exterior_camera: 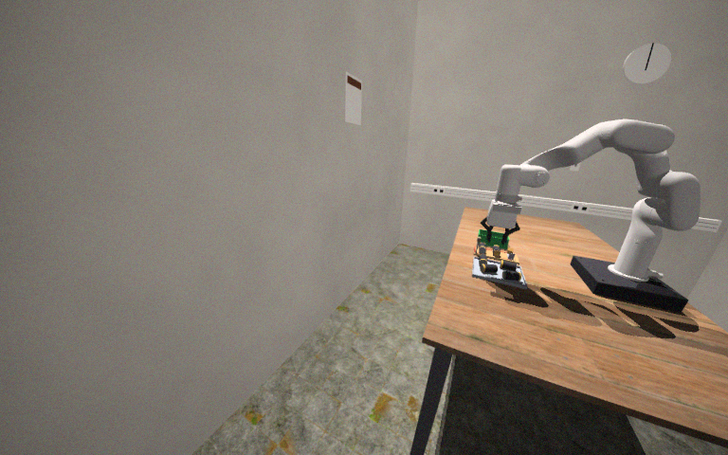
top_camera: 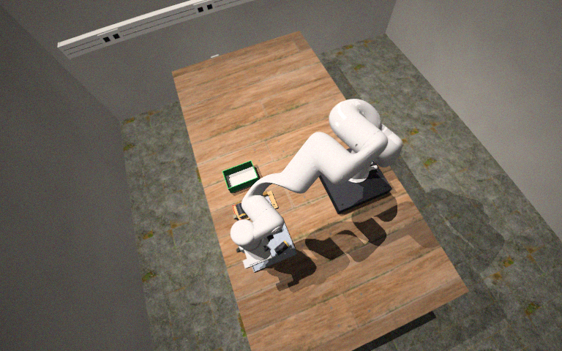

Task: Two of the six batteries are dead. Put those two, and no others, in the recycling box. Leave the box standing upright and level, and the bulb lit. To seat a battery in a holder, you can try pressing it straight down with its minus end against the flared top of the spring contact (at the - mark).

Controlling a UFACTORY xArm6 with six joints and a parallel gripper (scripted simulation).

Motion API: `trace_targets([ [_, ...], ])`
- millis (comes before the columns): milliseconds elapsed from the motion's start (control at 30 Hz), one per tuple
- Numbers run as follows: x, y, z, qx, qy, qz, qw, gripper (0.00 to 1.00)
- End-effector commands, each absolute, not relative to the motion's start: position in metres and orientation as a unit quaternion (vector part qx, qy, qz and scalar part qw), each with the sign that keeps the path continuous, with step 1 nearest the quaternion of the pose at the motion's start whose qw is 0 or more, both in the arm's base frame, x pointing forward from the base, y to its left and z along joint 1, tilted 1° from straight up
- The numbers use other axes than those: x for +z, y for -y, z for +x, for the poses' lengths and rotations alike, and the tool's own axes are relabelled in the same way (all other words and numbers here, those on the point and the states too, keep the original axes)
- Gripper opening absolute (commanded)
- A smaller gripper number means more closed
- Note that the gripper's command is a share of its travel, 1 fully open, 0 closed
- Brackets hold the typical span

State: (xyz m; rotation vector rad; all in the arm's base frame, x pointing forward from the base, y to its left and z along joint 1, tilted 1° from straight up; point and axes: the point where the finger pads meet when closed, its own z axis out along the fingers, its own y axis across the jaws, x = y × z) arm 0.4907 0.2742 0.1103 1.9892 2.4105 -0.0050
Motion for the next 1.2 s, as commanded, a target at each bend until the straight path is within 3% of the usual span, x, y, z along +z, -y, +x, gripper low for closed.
trace_targets([
  [0,0.1127,-0.2755,0.4917,0.001,-0.759,0.651,0.009,0.51],
  [1167,0.1127,-0.2755,0.4917,0.005,-0.371,0.929,0.008,0.51],
])
